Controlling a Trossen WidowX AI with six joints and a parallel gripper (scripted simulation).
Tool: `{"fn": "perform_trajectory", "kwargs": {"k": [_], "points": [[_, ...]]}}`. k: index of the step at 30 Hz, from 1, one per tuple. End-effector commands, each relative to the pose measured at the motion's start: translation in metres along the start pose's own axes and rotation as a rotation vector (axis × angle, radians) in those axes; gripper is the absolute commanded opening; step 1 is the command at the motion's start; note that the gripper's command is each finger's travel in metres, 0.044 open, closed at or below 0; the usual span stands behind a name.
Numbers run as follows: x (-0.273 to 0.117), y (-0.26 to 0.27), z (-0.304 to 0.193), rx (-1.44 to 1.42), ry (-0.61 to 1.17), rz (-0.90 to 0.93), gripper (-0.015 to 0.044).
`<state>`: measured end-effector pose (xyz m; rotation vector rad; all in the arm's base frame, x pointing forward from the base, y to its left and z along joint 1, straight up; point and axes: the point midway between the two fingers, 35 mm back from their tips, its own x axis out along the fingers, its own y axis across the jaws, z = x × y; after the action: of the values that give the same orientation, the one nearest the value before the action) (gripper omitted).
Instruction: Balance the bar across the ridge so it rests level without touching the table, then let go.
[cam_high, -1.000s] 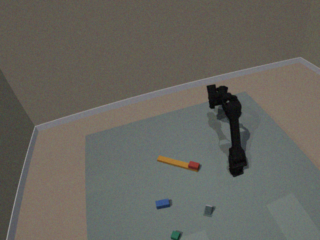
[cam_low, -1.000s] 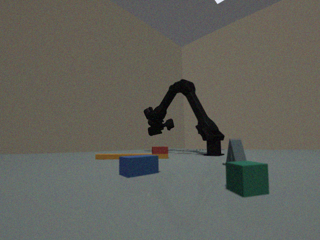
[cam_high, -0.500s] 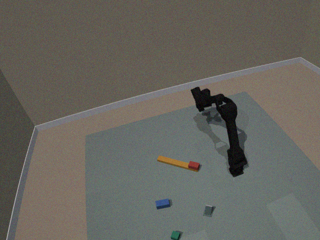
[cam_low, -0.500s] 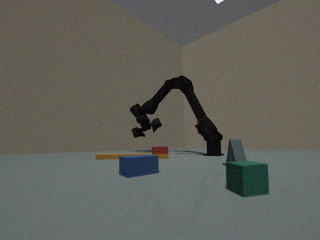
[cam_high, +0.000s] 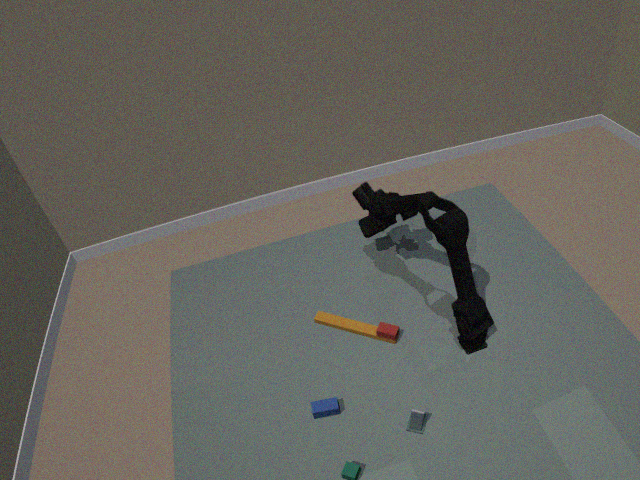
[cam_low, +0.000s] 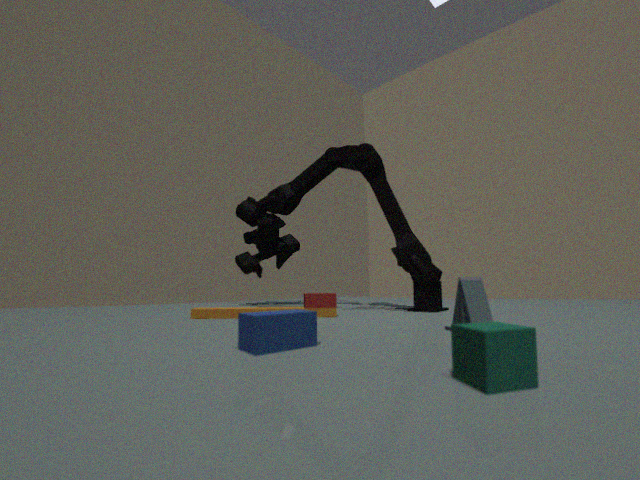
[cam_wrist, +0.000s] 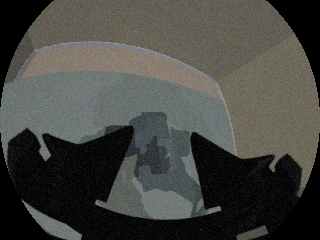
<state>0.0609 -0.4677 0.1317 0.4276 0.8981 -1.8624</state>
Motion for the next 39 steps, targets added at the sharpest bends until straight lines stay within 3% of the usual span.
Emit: {"fn": "perform_trajectory", "kwargs": {"k": [1, 21, 39], "points": [[-0.024, 0.030, -0.009, -0.087, 0.030, 0.103, 0.0315], [-0.145, 0.119, -0.079, -0.475, 0.186, 0.492, 0.0315], [-0.264, 0.135, -0.161, -0.794, 0.382, 0.744, 0.0315]]}}
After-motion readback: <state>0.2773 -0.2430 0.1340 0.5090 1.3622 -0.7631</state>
